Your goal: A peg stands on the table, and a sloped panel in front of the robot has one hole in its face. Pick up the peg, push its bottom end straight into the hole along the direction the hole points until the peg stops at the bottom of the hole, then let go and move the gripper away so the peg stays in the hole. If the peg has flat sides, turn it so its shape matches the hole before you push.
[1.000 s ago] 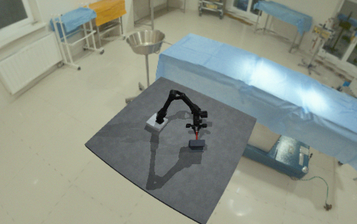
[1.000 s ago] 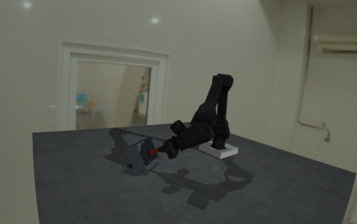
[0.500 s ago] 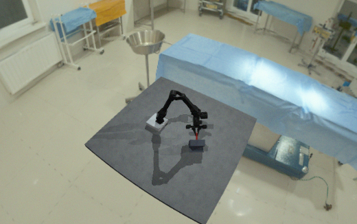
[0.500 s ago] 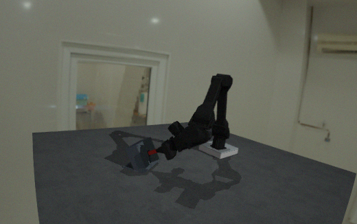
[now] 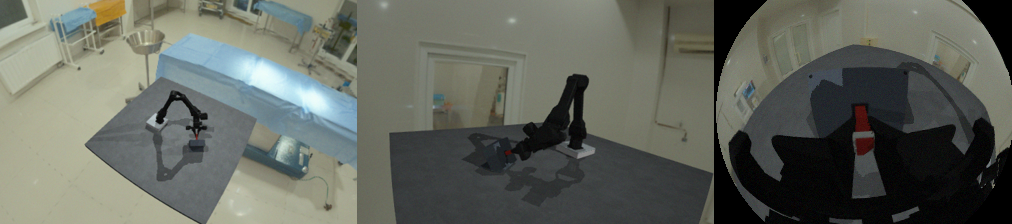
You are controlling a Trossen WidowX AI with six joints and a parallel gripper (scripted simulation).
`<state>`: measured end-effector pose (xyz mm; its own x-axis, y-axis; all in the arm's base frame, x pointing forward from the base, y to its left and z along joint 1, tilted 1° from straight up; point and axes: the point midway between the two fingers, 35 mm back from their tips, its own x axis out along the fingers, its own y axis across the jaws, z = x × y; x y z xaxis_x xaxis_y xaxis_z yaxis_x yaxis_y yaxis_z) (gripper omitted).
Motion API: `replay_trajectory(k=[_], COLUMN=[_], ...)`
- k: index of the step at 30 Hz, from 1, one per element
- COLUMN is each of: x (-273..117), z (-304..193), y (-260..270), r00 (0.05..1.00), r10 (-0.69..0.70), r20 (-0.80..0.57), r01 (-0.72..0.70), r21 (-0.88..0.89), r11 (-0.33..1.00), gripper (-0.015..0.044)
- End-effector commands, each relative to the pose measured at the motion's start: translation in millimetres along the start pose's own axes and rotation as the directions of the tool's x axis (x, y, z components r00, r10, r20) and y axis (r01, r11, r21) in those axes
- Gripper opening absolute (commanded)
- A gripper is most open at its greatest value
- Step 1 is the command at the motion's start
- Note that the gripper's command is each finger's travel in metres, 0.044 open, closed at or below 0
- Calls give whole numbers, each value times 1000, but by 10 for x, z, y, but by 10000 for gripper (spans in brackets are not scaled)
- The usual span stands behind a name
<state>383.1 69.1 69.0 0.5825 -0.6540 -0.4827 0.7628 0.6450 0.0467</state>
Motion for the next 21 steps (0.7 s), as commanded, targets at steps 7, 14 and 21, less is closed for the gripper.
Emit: replay_trajectory(k=[7,14,21], x=[72,112,127], z=[-2,-2,-1], y=[0,1,2], r00=[1000,1000,1000], r10=[1,1,1], r20=[-1,-1,-1], r01=[-1,-1,-1], r21=[-2,-2,-2], r11=[1000,1000,1000], gripper=[0,0,0])
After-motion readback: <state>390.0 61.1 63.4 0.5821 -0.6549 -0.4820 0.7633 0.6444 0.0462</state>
